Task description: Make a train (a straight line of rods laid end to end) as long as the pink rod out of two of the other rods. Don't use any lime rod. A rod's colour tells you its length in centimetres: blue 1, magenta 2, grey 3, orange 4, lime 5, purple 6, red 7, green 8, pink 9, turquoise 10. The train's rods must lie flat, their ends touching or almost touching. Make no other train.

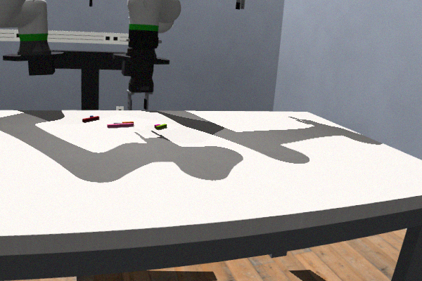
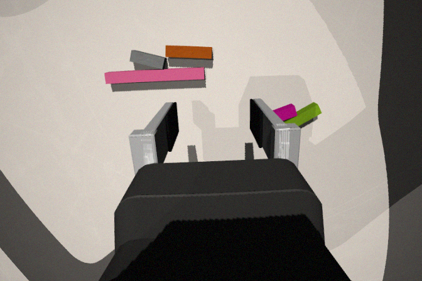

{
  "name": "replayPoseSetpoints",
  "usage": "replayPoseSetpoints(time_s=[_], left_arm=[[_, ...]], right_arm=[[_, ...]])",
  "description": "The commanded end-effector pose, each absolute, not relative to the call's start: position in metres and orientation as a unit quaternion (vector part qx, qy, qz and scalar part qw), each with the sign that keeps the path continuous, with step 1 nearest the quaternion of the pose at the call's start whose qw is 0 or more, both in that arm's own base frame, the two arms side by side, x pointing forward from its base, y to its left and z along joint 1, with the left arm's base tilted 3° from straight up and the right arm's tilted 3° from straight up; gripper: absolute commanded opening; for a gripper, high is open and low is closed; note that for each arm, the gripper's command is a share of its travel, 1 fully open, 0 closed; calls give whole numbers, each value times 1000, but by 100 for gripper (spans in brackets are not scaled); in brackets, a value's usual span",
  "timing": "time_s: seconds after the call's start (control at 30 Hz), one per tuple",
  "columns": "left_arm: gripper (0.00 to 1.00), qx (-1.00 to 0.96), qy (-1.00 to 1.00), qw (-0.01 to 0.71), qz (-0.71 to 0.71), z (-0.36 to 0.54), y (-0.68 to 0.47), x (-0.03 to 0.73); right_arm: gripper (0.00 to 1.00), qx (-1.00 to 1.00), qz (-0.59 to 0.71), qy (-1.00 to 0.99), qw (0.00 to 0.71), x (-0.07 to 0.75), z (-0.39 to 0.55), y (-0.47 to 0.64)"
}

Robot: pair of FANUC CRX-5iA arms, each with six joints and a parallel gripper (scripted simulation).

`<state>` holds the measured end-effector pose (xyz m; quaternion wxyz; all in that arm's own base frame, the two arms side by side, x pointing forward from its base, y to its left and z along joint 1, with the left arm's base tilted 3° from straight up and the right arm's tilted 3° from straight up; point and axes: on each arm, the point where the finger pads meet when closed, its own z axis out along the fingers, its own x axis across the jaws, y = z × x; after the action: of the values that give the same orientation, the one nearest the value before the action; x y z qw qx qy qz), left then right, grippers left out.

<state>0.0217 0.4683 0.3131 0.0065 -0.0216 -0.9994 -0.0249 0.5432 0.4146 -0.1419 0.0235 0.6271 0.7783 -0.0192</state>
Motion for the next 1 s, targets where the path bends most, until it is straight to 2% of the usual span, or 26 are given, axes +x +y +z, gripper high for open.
replayPoseSetpoints(time_s=[0.0, 0.97], left_arm=[[100, -22, -999, 6, -26, 314, 468, 22], [100, -22, -999, 6, -26, 314, 468, 22]], right_arm=[[100, 560, -20, 828, 19, 542, -140, 420], [100, 115, -27, 993, 7, 540, -139, 457]])
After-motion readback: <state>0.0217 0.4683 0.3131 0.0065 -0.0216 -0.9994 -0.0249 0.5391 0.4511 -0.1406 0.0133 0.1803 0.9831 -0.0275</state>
